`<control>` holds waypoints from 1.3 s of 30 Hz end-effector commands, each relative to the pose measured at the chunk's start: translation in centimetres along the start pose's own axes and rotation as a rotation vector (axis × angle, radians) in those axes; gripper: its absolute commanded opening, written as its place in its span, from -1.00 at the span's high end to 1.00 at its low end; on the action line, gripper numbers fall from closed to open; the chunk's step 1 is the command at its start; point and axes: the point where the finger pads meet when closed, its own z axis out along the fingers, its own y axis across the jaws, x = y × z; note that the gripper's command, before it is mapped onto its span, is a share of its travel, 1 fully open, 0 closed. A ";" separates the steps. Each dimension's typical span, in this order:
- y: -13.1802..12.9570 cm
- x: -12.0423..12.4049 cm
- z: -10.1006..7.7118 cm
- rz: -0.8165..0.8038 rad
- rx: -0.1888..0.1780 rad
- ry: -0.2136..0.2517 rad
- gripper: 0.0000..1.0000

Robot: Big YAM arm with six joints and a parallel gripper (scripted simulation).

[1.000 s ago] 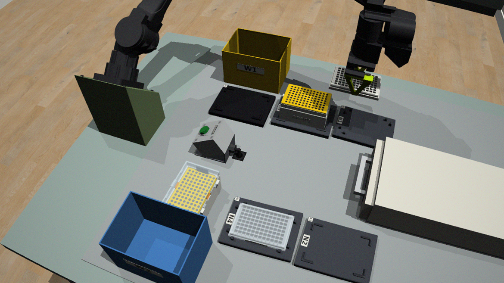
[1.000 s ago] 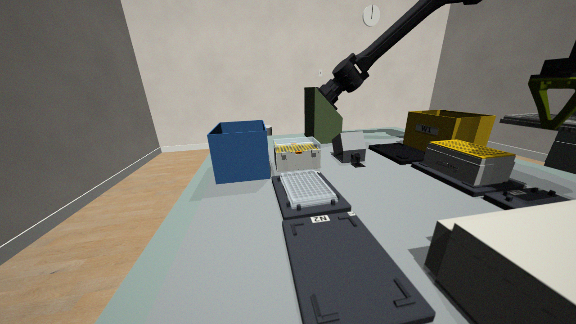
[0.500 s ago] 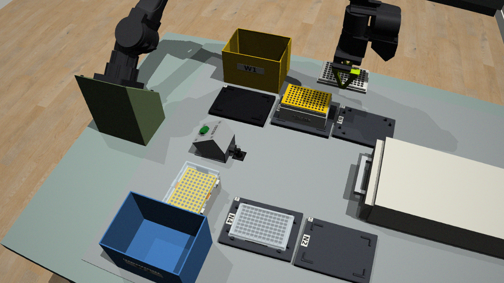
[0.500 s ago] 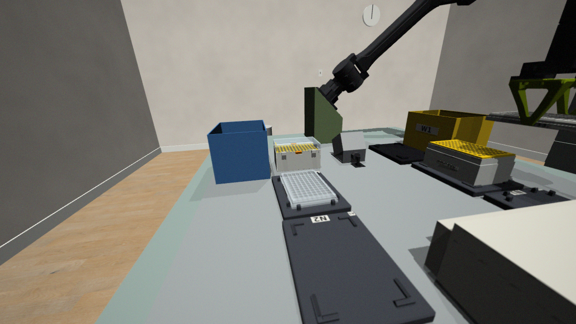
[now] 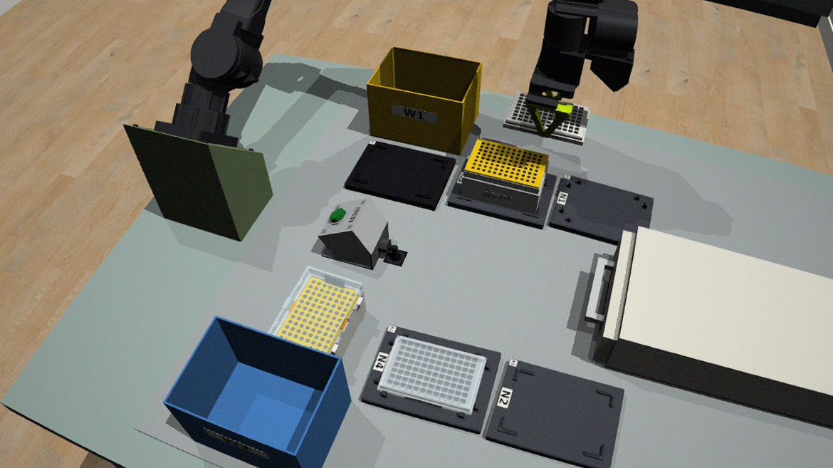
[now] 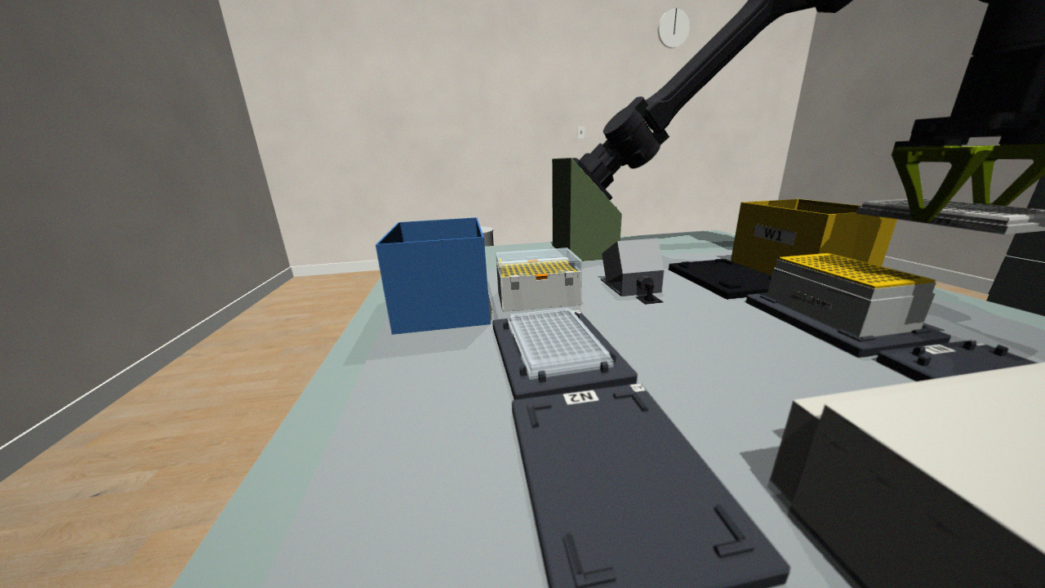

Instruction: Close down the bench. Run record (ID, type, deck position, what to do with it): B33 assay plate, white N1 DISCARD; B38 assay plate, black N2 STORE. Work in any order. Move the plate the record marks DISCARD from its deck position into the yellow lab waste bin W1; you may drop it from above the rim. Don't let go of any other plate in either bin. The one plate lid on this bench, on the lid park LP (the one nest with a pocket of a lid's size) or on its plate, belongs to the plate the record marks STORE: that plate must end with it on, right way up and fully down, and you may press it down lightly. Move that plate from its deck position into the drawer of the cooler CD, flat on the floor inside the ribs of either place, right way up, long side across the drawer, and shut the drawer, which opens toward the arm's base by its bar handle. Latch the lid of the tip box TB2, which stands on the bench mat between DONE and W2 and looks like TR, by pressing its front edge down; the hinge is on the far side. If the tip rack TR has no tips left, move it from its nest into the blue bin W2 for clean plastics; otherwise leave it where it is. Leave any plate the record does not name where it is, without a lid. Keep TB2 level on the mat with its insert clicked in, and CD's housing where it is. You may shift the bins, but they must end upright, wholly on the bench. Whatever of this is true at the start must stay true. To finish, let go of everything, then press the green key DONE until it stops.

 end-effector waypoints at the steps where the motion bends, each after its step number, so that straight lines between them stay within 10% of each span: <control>1: 0.2 -0.1 -2.3 0.003 0.000 -0.056 1.00; 39: 4.1 9.1 -0.9 -0.017 -0.003 -0.029 1.00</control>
